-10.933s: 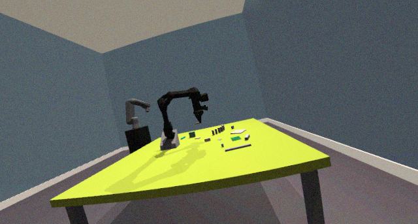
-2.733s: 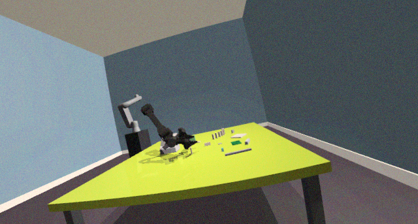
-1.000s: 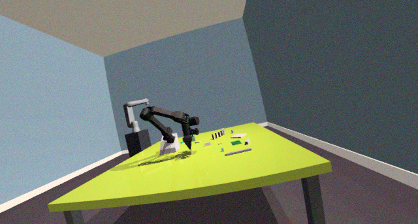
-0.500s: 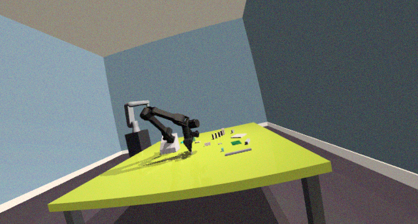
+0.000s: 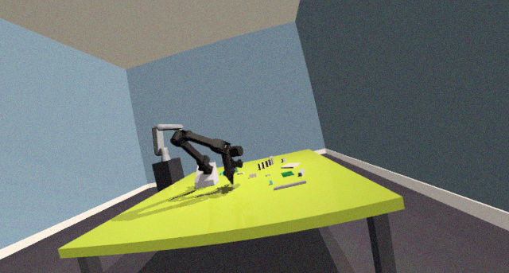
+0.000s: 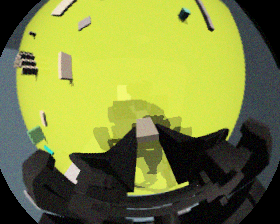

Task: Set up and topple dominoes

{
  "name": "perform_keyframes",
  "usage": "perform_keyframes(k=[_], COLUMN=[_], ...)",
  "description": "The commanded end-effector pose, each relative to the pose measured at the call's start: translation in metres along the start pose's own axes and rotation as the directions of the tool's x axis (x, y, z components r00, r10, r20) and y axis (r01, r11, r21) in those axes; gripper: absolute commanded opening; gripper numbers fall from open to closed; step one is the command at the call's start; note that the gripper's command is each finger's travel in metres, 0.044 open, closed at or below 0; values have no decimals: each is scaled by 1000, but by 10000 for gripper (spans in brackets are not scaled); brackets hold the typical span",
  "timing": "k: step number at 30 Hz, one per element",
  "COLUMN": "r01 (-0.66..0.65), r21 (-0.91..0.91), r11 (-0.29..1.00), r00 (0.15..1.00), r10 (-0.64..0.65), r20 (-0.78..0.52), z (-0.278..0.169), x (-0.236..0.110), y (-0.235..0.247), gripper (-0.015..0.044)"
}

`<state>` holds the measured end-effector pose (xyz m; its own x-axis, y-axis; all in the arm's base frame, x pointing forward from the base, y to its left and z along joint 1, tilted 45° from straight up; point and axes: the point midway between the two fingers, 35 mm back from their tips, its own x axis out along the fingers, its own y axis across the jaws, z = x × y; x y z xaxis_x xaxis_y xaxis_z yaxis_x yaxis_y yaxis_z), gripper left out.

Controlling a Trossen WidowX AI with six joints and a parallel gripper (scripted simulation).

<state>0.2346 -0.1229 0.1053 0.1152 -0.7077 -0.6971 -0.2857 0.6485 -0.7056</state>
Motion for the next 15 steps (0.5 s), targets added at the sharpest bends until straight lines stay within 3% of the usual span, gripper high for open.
perform_keyframes(k=[1,7,15], r01=[-3,-10,-17], r21=[-5,-4,-3], r11=[1000,1000,1000], r00=[1000,1000,1000], r10=[3,10,17], r20=[3,5,0], z=[1,4,4], x=[0,-9,-119], y=[1,1,2], gripper=[107,107,107])
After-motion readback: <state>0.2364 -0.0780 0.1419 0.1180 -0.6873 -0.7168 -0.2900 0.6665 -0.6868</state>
